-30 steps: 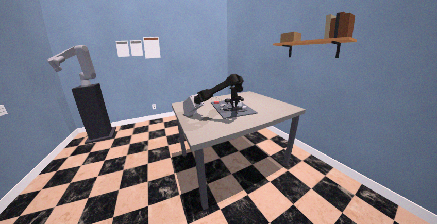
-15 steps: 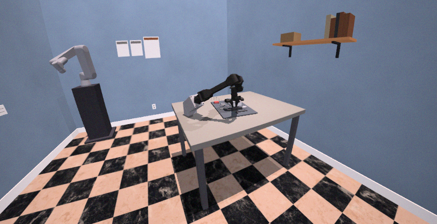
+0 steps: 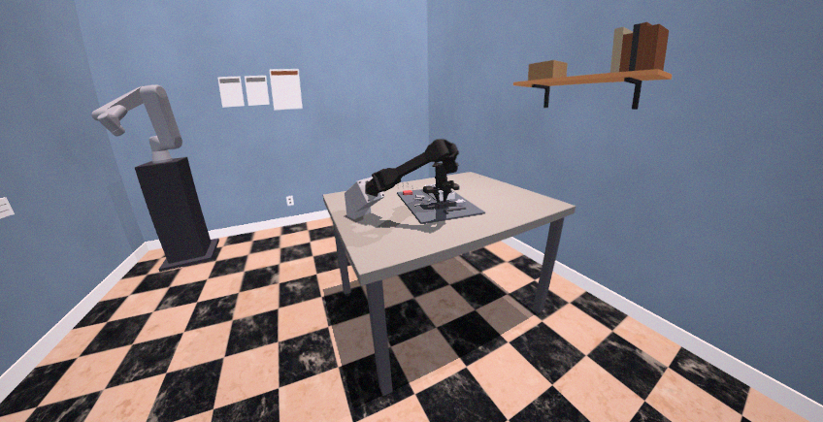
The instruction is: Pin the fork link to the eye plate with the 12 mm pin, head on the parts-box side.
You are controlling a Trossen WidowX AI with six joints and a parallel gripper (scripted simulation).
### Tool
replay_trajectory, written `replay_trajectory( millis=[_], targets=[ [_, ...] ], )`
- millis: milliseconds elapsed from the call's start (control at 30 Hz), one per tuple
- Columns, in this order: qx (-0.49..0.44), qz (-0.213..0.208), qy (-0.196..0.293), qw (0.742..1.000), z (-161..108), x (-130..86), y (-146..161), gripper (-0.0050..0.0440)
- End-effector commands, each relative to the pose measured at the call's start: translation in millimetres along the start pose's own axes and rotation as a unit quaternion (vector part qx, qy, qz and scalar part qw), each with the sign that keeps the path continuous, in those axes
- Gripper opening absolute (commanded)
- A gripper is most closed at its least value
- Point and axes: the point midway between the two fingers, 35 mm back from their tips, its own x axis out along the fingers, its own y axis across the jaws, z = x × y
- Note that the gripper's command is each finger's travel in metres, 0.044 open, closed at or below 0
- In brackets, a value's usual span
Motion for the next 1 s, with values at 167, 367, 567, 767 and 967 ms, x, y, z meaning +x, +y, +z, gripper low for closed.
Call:
replay_trajectory(
  millis=[167, 367, 567, 767, 967],
  targets=[
    [0.004, 0.006, 0.002, 1.000, 3, -4, 3, 0.0140],
    [0.003, 0.005, 0.002, 1.000, -1, -3, 3, 0.0140],
    [0.005, 0.006, 0.002, 1.000, -3, -4, 4, 0.0140],
    [0.005, 0.006, 0.001, 1.000, -5, -4, 4, 0.0140],
    [0.005, 0.006, 0.002, 1.000, -9, -4, 4, 0.0140]
  ],
)
